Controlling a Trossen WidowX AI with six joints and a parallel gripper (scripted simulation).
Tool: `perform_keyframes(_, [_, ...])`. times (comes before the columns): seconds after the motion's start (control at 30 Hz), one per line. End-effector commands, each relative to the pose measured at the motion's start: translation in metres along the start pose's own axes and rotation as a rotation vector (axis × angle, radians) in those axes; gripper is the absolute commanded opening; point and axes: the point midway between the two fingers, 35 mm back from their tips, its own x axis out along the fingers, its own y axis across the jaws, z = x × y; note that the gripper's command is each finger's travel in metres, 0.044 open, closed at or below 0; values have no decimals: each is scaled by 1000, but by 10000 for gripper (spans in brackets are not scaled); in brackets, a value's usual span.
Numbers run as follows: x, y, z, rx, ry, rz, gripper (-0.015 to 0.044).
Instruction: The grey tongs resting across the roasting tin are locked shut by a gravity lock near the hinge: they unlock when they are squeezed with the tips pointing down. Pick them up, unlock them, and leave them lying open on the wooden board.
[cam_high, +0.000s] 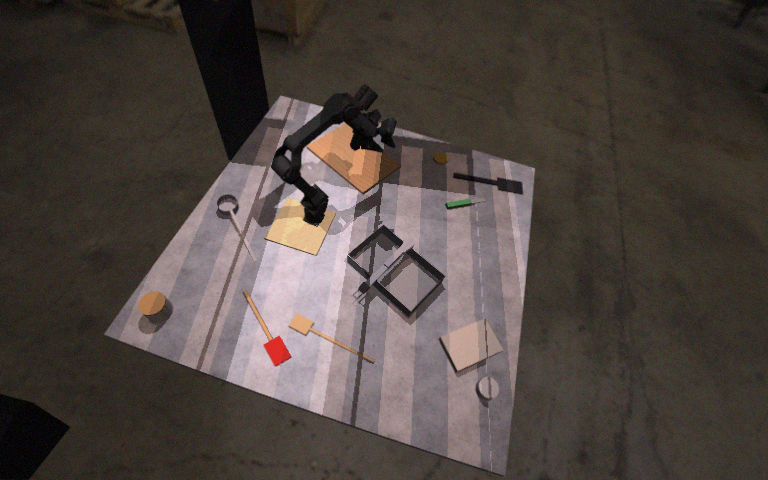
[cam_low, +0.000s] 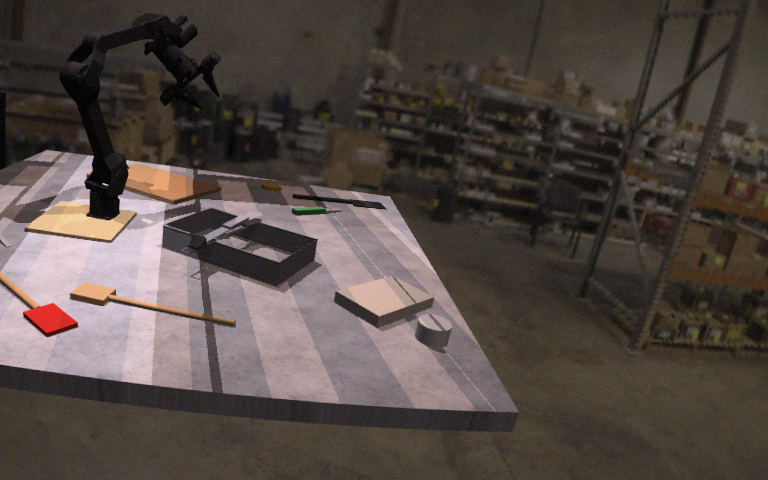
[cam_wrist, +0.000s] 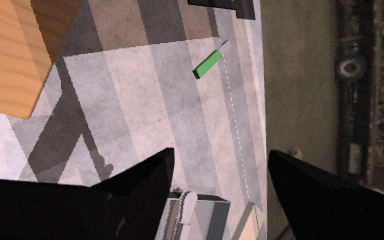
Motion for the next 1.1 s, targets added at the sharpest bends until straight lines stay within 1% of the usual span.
perform_keyframes(0.0, [48, -11, -36, 494, 135, -14, 260])
perform_keyframes(0.13, [79, -18, -73, 919, 231, -61, 260])
perform_keyframes(0.5, [124, -19, -159, 1770, 379, -247, 260])
perform_keyframes(0.8, [142, -5, -234, 2416, 440, -488, 260])
perform_keyframes(1.07, [145, 18, -302, 2982, 420, -794, 260])
